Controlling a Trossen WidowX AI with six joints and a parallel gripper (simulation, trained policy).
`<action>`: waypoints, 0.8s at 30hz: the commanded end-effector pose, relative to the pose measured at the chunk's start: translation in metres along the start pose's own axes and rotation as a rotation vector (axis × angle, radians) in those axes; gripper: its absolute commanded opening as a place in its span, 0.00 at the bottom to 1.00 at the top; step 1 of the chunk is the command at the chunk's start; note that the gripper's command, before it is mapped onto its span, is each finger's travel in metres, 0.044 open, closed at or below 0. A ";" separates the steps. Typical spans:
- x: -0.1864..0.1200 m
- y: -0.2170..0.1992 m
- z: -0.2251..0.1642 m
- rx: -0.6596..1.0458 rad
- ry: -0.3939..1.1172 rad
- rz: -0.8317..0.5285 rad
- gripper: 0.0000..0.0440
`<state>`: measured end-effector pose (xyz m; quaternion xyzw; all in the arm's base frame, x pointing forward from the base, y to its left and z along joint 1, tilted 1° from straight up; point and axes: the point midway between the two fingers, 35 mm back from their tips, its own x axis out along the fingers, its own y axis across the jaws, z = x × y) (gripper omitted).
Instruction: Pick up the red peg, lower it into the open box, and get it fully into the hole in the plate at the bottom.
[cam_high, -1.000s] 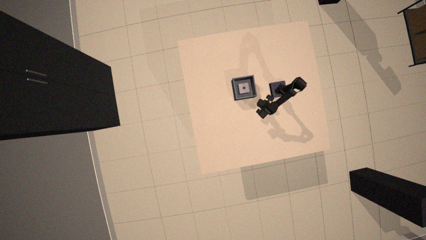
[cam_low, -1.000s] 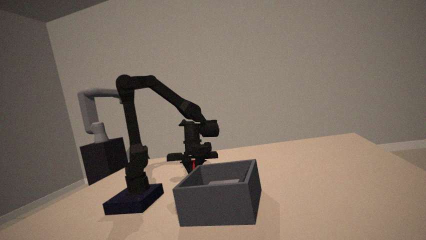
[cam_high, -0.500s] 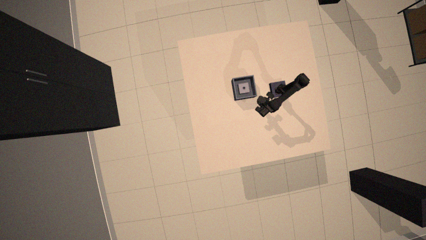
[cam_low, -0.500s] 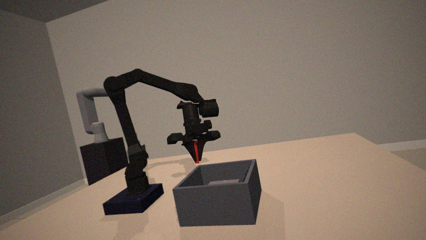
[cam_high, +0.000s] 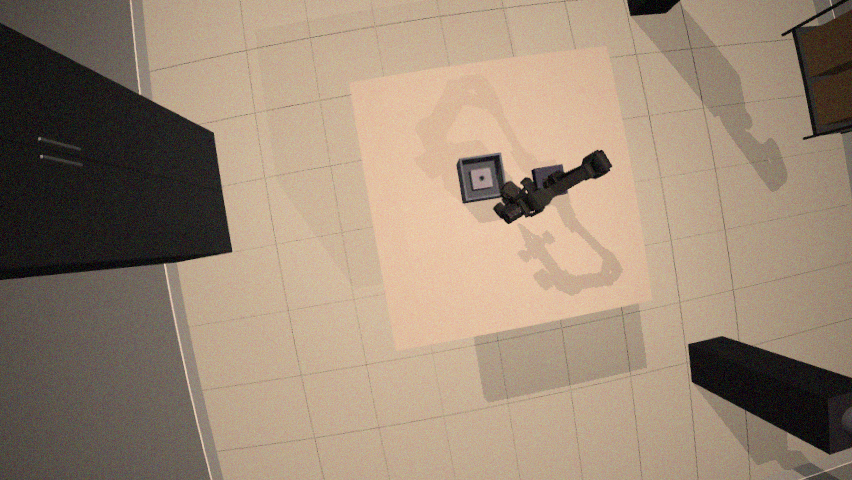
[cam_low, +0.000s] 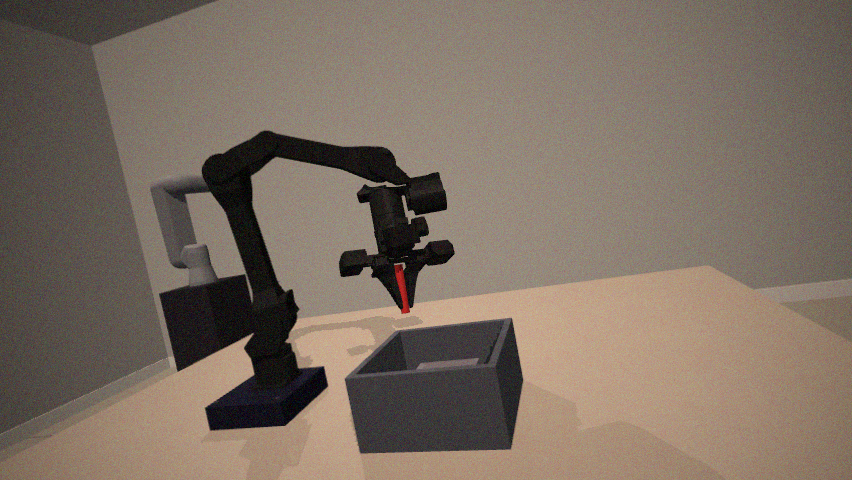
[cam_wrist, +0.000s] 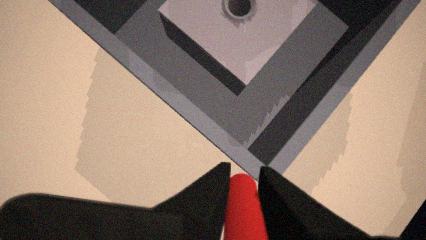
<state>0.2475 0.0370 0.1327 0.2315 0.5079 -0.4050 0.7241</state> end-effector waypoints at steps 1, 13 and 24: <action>0.003 0.002 0.021 0.043 -0.021 0.004 0.00; 0.032 0.003 0.071 0.101 -0.033 0.002 0.00; 0.066 0.004 0.100 0.059 0.007 0.021 0.00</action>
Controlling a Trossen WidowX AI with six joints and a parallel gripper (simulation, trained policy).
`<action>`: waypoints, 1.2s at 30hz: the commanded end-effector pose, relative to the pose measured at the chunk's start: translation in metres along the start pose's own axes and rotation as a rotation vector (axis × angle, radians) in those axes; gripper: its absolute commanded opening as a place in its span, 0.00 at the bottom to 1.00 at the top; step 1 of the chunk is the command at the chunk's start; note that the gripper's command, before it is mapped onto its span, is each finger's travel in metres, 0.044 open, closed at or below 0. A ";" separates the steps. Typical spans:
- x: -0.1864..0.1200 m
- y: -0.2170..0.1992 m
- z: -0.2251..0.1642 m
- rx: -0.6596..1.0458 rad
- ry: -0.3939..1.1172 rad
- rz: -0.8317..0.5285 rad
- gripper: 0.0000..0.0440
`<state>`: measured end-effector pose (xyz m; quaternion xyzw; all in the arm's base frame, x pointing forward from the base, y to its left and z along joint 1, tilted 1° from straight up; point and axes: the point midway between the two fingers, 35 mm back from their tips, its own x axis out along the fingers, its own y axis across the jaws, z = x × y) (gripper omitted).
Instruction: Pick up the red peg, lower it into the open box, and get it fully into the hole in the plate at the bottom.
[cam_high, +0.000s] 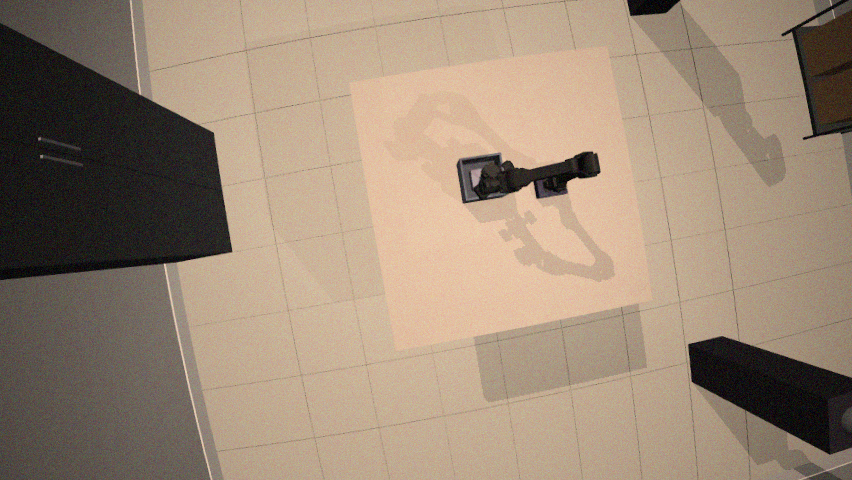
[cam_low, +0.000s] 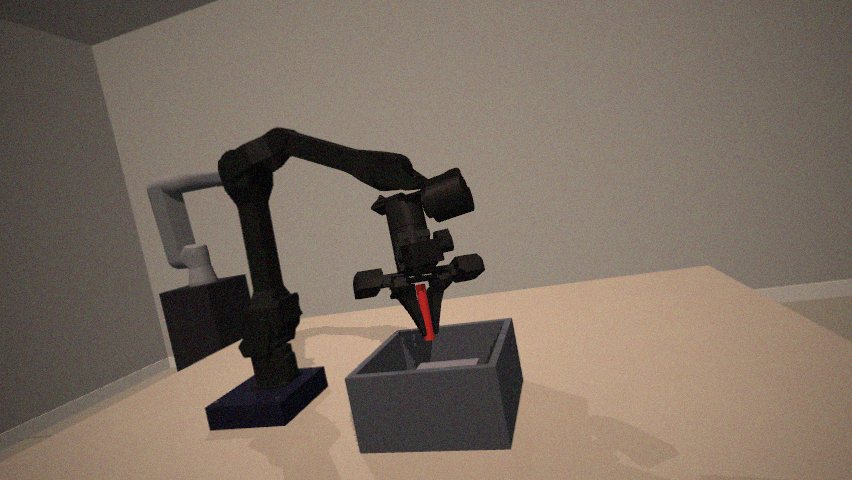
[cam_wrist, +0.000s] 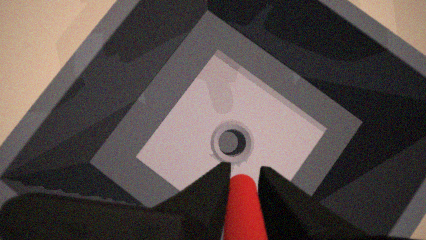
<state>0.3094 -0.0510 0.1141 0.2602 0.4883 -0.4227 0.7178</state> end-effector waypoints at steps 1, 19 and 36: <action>0.012 0.002 0.008 -0.027 0.019 0.016 0.00; 0.061 0.006 0.006 -0.181 0.140 0.052 0.36; 0.044 0.042 0.039 -0.227 0.184 0.141 1.00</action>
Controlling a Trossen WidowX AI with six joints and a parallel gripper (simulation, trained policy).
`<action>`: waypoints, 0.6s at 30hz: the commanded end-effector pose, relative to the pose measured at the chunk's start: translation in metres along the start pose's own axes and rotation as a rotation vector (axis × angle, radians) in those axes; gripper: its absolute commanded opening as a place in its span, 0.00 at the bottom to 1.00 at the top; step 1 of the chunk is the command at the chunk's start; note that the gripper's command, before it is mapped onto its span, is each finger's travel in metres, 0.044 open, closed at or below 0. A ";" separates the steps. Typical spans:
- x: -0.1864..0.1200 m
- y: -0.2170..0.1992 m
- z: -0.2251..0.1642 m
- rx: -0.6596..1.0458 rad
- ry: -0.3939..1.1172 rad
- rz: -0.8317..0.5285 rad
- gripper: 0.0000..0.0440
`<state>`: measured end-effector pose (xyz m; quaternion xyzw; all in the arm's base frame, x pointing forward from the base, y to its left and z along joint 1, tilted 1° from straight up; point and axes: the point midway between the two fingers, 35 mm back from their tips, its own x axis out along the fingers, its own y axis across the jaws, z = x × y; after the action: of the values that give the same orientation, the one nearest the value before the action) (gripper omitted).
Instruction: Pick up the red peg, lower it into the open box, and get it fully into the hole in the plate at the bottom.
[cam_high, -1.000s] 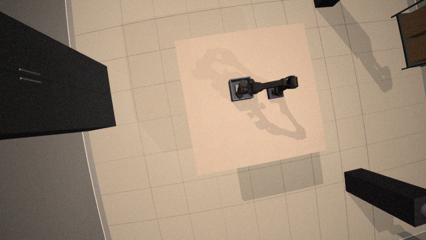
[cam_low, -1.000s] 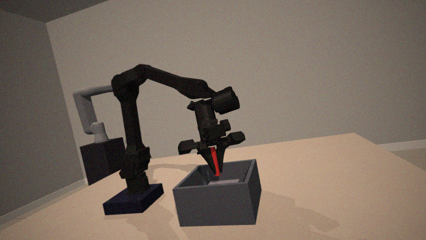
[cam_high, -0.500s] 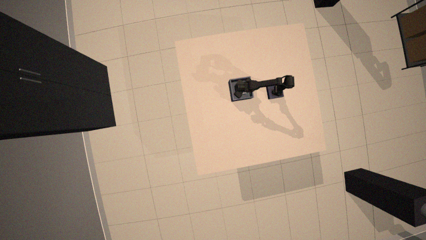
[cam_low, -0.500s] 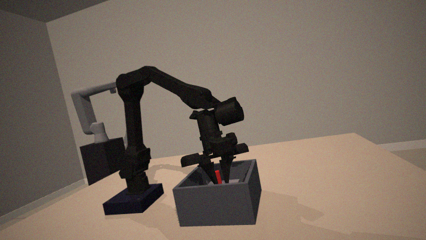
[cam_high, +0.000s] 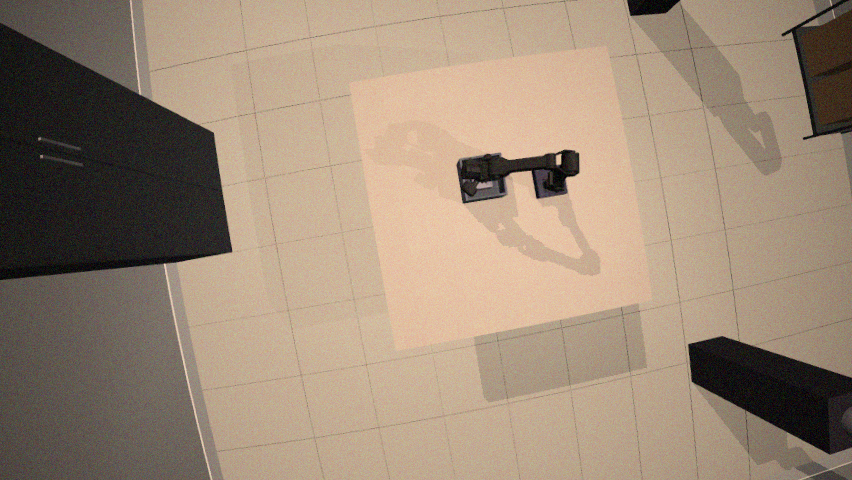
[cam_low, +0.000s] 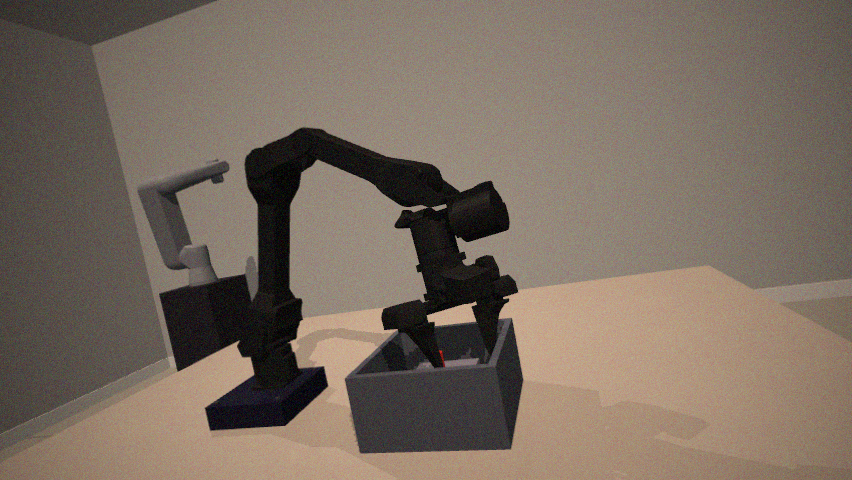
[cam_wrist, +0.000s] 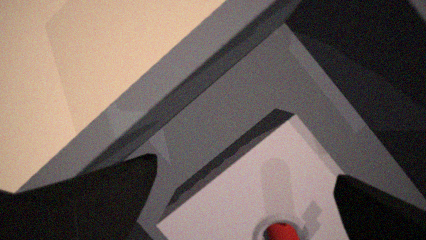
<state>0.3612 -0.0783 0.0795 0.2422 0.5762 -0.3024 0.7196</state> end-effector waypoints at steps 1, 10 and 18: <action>-0.008 0.012 0.009 -0.011 0.013 0.038 1.00; -0.034 0.044 0.026 -0.037 0.017 0.140 1.00; -0.041 0.053 0.030 -0.047 0.011 0.167 1.00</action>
<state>0.3662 -0.0807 0.0921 0.2459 0.6249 -0.2868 0.6832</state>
